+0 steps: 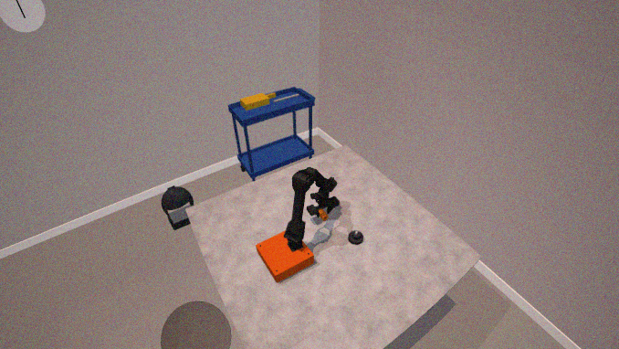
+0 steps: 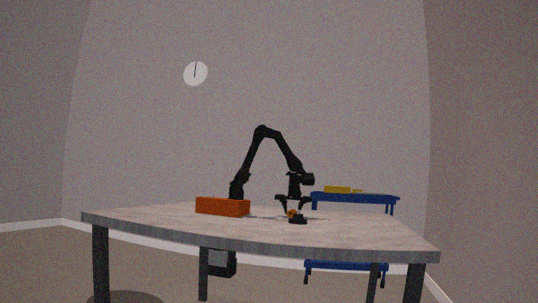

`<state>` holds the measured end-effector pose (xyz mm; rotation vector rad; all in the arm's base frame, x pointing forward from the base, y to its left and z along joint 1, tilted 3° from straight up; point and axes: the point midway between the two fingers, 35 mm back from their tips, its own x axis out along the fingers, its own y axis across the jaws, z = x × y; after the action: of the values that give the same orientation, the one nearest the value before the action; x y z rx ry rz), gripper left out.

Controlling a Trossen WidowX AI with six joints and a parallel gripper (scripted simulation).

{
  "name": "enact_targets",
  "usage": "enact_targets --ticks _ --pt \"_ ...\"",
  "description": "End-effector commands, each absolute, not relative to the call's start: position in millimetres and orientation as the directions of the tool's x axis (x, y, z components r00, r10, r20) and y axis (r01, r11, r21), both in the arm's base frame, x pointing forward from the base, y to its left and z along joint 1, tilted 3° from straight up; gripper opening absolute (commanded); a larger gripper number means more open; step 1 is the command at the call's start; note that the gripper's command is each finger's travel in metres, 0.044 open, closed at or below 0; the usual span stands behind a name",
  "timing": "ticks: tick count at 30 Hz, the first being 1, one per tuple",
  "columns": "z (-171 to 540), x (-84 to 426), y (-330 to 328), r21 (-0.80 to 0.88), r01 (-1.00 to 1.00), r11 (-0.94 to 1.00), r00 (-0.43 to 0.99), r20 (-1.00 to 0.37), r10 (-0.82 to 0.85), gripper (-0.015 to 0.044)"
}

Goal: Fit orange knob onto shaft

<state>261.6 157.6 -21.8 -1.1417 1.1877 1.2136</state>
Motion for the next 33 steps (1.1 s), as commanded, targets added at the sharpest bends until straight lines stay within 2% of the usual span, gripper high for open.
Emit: enact_targets --ticks 1,3,12,17,29,33 --pt "-22 262 158 0.006 -0.999 0.034 -0.004 -0.998 0.055 0.0391" --pt "-22 262 158 0.006 -0.999 0.034 -0.004 -0.998 0.055 0.0440" --pt "-19 262 158 0.006 -0.999 0.034 -0.004 -0.998 0.055 0.0440" --pt "38 262 154 0.005 -0.999 0.033 -0.003 -0.998 0.055 0.0440" --pt "38 262 154 0.005 -0.999 0.033 -0.003 -0.998 0.055 0.0440" --pt "44 262 165 0.005 -0.999 0.032 -0.007 -0.997 -0.072 0.0440"
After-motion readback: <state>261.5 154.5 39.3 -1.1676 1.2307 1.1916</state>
